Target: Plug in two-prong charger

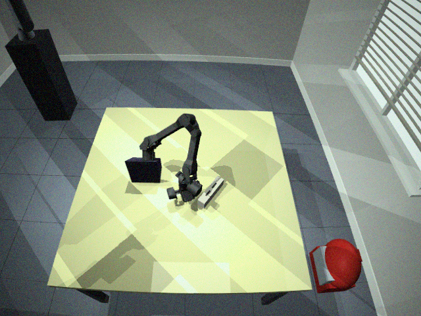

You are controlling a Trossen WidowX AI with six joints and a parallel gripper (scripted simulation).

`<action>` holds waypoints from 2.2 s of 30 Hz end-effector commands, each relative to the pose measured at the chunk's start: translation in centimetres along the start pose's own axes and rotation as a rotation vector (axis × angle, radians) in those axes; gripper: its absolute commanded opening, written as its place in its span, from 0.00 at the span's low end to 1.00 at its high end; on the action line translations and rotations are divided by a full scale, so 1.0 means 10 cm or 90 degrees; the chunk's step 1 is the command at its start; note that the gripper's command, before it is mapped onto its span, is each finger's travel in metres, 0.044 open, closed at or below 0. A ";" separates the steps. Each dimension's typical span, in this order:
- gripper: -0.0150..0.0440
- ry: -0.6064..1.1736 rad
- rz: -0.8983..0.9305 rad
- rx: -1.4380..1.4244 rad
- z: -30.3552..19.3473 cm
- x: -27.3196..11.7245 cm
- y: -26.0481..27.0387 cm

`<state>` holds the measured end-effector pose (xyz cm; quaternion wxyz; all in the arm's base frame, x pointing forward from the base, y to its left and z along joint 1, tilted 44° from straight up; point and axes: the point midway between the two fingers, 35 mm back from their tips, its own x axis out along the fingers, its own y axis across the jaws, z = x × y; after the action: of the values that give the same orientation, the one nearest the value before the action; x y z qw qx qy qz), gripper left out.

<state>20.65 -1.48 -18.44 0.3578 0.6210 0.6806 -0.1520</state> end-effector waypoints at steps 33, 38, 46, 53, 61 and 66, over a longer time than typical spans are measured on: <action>0.25 0.001 0.001 0.004 -0.10 -0.57 -0.02; 0.25 -0.001 -0.001 -0.015 -0.11 -0.55 0.01; 0.25 -0.005 -0.007 -0.077 -0.16 -0.47 0.11; 0.25 -0.008 -0.011 -0.133 -0.21 -0.40 0.20; 0.25 -0.008 -0.016 -0.197 -0.28 -0.31 0.30; 0.25 -0.008 -0.018 -0.238 -0.33 -0.26 0.35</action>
<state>22.71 -1.28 -13.76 0.4551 0.5445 0.7027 -0.0508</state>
